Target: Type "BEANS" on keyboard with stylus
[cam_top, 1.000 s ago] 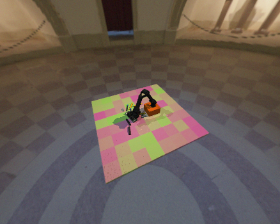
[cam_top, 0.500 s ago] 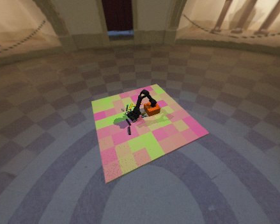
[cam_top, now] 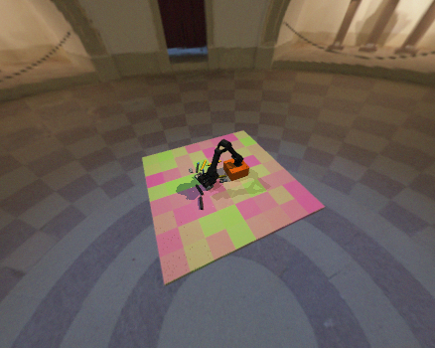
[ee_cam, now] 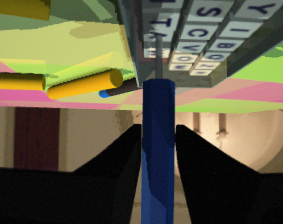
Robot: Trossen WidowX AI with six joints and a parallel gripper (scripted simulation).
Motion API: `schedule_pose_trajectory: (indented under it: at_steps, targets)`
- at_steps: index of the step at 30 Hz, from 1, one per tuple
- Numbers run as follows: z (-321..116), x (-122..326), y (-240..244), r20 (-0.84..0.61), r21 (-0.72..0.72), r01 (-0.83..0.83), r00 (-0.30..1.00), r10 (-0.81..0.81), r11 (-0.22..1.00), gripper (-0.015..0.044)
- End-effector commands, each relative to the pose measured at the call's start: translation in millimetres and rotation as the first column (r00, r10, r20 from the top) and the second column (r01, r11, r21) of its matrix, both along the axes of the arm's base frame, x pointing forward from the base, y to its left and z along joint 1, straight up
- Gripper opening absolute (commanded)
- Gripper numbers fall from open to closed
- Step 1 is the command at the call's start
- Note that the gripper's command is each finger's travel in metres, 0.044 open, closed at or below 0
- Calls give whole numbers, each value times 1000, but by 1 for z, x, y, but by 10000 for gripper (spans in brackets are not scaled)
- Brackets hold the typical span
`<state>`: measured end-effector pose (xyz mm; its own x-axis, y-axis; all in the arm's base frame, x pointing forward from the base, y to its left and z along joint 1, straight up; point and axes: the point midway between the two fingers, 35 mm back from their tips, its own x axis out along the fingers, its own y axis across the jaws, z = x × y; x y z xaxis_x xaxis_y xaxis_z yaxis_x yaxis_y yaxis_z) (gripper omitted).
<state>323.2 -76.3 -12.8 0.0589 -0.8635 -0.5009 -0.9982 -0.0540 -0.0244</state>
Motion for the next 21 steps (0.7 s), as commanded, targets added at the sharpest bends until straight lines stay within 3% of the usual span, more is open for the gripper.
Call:
schedule_pose_trajectory:
  at_steps: [1,14,21]
  targets:
    - [1,0,0,-3,-2,-2,1000,2,1000,81]
    - [35,-1,0,3,0,0,1000,0,1000,84]
    - [35,-1,0,3,0,0,1000,0,1000,38]
